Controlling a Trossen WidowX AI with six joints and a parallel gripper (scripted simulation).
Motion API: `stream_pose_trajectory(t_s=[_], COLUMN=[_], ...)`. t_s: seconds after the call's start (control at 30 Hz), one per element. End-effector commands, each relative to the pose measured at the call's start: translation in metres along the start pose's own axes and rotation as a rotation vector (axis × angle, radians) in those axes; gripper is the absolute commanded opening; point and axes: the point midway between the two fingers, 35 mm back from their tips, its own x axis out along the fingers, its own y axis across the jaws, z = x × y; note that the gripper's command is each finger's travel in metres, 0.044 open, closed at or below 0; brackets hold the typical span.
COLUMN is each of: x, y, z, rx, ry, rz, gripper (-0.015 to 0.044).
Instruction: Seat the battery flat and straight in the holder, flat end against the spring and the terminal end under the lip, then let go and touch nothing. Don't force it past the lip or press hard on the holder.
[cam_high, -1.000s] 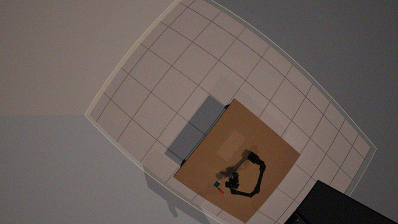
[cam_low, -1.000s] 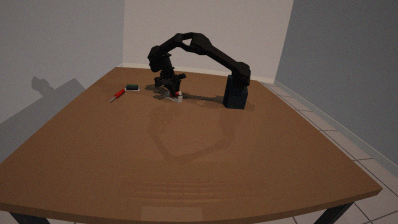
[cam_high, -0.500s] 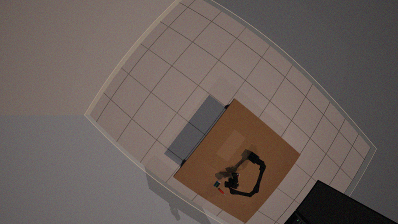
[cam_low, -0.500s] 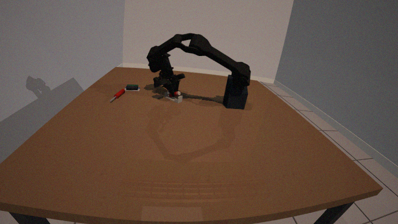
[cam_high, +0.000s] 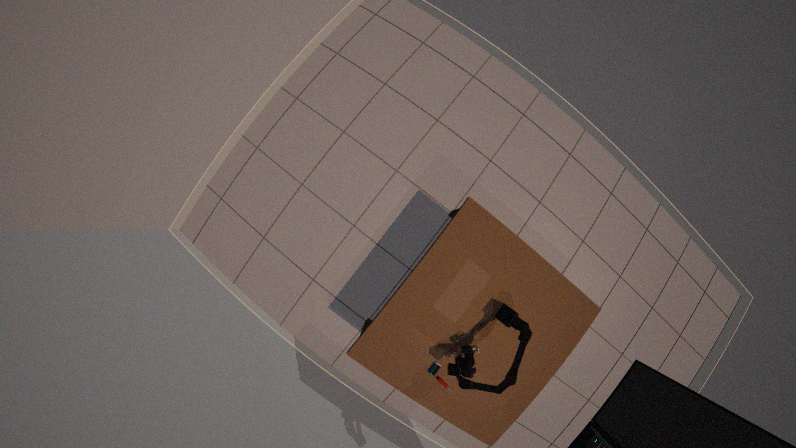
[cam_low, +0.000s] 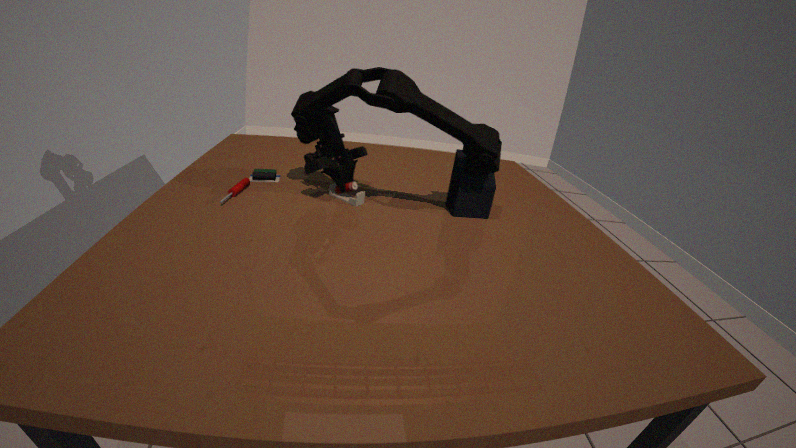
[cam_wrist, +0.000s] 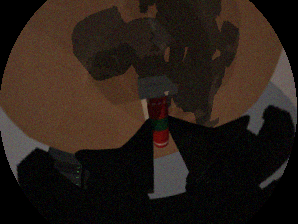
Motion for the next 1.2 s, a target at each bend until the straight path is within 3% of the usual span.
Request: stream_pose_trajectory(t_s=[0.0, 1.17], x=[-0.0022, 0.0049], y=[0.0006, -0.0009], z=[0.0028, 0.0034], rx=[-0.001, 0.005], ry=[-0.012, -0.144], rz=[0.001, -0.036], gripper=[0.0070, 0.0070])
